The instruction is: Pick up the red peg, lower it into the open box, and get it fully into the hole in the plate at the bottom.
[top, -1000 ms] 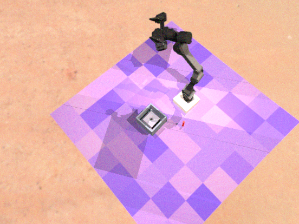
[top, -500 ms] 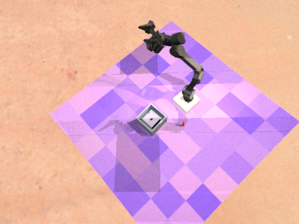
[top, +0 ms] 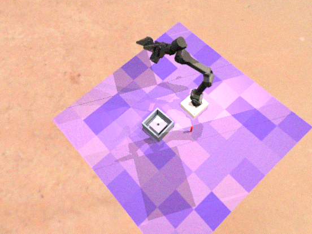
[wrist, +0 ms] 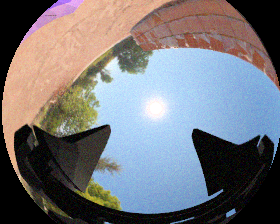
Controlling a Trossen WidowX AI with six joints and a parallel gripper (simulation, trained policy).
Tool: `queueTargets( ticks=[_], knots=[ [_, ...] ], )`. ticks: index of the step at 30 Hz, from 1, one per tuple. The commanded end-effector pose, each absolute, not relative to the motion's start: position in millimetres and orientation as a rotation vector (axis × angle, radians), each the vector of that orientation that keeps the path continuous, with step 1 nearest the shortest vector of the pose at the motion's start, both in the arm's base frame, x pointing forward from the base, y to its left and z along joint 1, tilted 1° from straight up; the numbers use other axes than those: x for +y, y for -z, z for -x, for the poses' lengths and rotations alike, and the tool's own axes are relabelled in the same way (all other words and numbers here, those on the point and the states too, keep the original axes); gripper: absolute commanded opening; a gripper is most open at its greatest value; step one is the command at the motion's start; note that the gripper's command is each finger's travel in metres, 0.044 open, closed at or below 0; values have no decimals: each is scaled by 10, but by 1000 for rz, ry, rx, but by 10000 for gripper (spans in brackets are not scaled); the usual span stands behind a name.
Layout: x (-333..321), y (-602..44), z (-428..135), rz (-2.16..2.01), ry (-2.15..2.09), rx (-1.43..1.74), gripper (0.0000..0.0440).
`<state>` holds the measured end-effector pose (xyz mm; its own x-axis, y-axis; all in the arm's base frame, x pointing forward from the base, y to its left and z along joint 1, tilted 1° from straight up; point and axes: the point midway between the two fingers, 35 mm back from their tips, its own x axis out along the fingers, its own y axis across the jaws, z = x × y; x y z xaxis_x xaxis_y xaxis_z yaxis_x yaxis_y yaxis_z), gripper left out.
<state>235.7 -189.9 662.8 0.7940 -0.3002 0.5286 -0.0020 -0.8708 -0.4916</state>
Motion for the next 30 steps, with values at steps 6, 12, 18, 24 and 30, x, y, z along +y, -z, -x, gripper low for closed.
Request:
queueTargets(
  ticks=[6,12,18,24,30],
  knots=[
    [-1832,-6340,-2611,2246,710,144,440],
    [-1752,-6126,-2784,2065,614,105,440],
    [-1642,-5898,-2945,1883,516,81,440],
    [-1504,-5656,-3090,1700,421,72,440],
    [-1341,-5401,-3215,1516,327,78,440]
  ],
)
